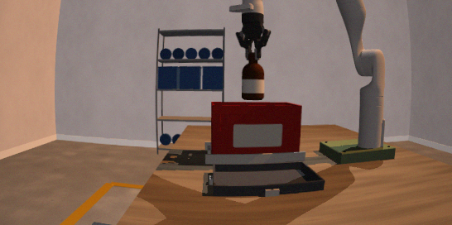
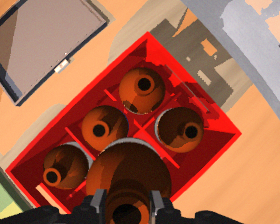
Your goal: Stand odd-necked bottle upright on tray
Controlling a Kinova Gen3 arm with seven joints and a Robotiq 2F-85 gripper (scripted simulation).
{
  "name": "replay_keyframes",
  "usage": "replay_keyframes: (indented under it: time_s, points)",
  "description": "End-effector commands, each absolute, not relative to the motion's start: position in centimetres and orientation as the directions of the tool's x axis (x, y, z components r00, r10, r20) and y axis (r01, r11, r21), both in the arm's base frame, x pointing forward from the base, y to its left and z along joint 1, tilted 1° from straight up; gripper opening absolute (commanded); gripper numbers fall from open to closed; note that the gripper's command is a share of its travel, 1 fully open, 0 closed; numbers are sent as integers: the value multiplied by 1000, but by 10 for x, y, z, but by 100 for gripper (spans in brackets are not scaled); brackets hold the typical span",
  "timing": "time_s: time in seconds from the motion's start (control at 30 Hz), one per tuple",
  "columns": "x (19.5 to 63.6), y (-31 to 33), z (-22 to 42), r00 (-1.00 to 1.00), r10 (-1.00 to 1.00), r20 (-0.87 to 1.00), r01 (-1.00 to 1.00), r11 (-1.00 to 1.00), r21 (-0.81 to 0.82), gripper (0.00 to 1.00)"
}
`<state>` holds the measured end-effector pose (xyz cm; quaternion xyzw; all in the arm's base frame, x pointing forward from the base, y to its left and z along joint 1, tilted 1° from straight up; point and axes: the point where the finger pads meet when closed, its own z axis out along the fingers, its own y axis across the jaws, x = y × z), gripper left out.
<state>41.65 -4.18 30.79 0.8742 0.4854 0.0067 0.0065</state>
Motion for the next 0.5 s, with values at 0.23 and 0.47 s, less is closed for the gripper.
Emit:
replay_keyframes:
  time_s: [0.23,0.47]
  points:
    - [414,-28,308,523,853,7,852,-523,19,0]
    - [413,-21,308,523,853,7,852,-523,19,0]
